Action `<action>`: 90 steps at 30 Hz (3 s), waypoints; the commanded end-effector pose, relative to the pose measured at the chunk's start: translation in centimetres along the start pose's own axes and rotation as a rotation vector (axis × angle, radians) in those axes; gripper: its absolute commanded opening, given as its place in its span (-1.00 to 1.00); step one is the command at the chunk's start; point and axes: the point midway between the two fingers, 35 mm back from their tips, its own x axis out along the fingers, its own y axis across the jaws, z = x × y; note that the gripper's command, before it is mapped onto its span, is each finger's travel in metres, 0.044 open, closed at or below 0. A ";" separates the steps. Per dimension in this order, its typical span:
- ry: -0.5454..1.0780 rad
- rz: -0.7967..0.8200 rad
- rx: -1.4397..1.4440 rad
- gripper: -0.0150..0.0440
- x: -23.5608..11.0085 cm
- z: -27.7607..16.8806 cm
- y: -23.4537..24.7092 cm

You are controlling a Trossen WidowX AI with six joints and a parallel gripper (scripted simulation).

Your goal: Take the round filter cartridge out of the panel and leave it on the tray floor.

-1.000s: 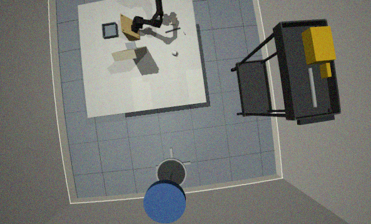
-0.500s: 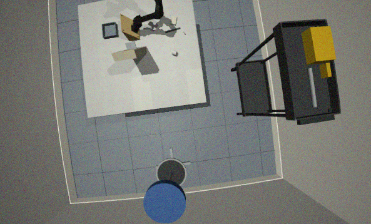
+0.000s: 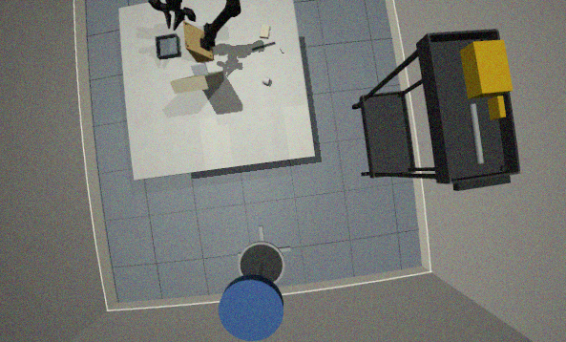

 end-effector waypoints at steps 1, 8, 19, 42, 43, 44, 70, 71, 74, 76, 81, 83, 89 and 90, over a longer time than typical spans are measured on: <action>0.088 0.185 -0.187 -0.16 5.5 -1.2 2.4; 0.181 0.450 -0.437 -0.16 12.3 -4.2 6.9; 0.183 0.450 -0.438 -0.16 12.6 -4.3 7.0; 0.186 0.448 -0.441 -0.16 16.0 -5.3 8.3; 0.185 0.448 -0.441 -0.16 16.1 -5.3 8.4; 0.185 0.448 -0.440 -0.16 16.3 -5.4 8.5; 0.178 0.451 -0.438 -0.16 17.3 -5.6 9.1; 0.178 0.451 -0.438 -0.16 17.3 -5.6 9.1; 0.178 0.451 -0.438 -0.16 17.3 -5.6 9.1; 0.178 0.451 -0.438 -0.16 17.3 -5.6 9.1; 0.178 0.451 -0.438 -0.16 17.4 -5.6 9.1; 0.178 0.451 -0.438 -0.16 17.5 -5.6 9.2; 0.178 0.451 -0.438 -0.16 17.5 -5.7 9.2; 0.178 0.451 -0.438 -0.16 17.5 -5.7 9.2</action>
